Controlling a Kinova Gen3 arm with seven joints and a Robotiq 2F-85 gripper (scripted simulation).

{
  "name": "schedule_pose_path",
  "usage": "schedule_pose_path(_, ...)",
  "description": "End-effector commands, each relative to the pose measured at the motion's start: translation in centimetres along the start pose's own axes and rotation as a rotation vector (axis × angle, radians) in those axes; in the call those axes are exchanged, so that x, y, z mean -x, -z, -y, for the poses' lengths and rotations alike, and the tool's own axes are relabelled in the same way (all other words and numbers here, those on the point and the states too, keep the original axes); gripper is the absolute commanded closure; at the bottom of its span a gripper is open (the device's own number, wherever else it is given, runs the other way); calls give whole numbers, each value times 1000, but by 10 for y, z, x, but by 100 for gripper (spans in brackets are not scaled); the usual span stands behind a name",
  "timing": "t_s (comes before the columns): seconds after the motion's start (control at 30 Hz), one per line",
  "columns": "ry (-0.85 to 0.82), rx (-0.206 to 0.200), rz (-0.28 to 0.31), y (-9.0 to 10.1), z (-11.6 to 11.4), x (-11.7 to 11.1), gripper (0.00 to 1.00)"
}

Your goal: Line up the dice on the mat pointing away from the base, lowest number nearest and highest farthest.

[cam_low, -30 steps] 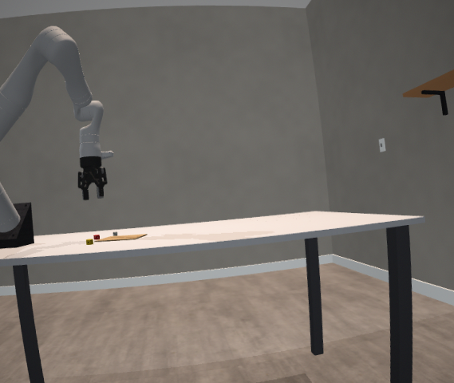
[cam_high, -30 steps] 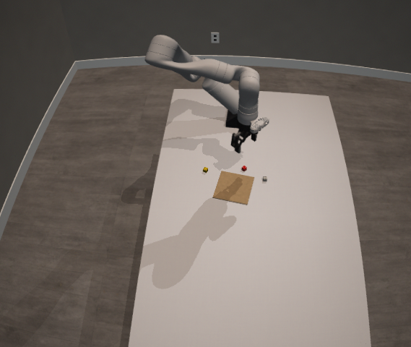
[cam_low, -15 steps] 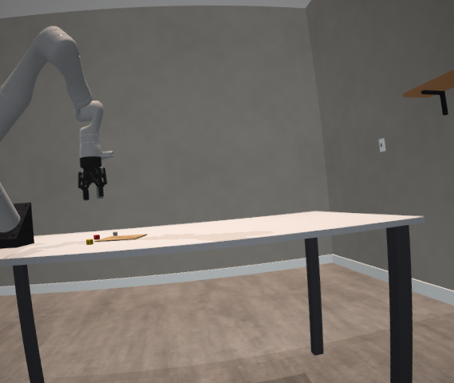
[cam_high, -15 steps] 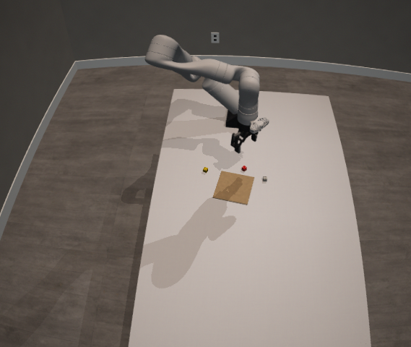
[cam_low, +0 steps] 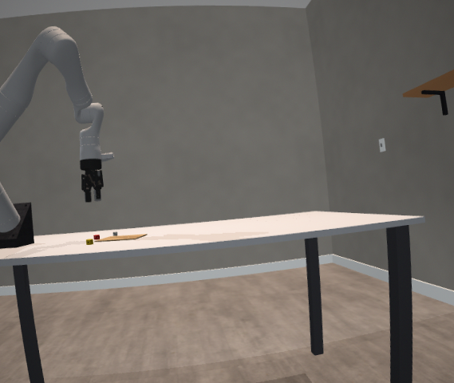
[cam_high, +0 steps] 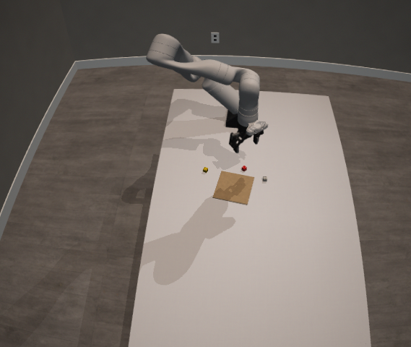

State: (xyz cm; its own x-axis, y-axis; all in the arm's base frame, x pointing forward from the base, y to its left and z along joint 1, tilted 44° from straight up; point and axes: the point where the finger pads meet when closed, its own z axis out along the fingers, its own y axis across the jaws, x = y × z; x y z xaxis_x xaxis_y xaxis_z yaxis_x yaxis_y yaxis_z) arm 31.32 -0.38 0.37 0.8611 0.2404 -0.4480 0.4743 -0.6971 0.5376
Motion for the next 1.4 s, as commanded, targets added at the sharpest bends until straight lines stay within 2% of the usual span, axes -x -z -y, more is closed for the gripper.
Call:
schedule_pose_path(0.0, -49, 3, -1, -2, 1, 0, 0)
schedule_pose_path(0.37, -424, 2, 3, -16, 2, 0, 0)
schedule_pose_path(0.43, -424, 2, 3, -16, 2, 0, 0)
schedule_pose_path(0.93, -987, 1, 0, -34, 0, -1, 0)
schedule_pose_path(1.0, -987, 1, 0, -34, 0, -1, 0)
schedule_pose_path(1.37, -1261, -1, -6, -42, -3, -1, 0)
